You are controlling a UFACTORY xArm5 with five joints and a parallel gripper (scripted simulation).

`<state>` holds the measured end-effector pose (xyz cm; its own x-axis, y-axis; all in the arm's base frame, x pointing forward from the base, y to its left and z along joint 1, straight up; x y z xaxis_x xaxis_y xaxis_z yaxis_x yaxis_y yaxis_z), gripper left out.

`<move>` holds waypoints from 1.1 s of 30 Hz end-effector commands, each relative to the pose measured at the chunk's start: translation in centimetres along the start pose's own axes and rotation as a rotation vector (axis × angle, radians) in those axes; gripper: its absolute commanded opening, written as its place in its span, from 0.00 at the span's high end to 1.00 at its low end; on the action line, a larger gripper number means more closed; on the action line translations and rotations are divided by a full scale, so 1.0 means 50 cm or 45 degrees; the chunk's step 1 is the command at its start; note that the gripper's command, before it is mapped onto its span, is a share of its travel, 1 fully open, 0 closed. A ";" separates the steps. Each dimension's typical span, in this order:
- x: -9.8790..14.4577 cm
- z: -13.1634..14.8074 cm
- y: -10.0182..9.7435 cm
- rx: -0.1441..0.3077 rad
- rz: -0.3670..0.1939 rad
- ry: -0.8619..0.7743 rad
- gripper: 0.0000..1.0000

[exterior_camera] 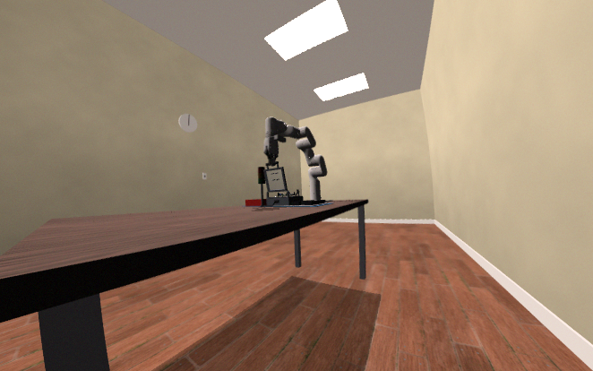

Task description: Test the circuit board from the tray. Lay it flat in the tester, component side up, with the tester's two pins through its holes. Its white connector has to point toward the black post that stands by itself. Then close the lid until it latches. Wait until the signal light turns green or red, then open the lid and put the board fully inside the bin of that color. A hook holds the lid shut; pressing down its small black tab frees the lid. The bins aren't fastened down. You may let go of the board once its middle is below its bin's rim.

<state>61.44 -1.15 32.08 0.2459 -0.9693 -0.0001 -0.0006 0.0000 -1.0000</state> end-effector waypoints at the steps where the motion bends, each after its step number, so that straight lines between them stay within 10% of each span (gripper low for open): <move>1: 0.000 0.001 -0.004 0.005 -0.001 0.000 1.00; 33: -0.002 -0.008 -0.006 0.005 -0.001 0.000 1.00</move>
<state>61.19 -1.15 32.15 0.2459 -0.9693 0.0000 -0.0002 0.0000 -1.0000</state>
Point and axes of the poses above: the point where the finger pads meet when closed, its own y axis out along the fingers, its own z axis across the jaws, x = y × z, the point moved 5 cm from there along -y, back along the fingers, and after that the axes turned 15 degrees about -y, right-handed, at the moved point
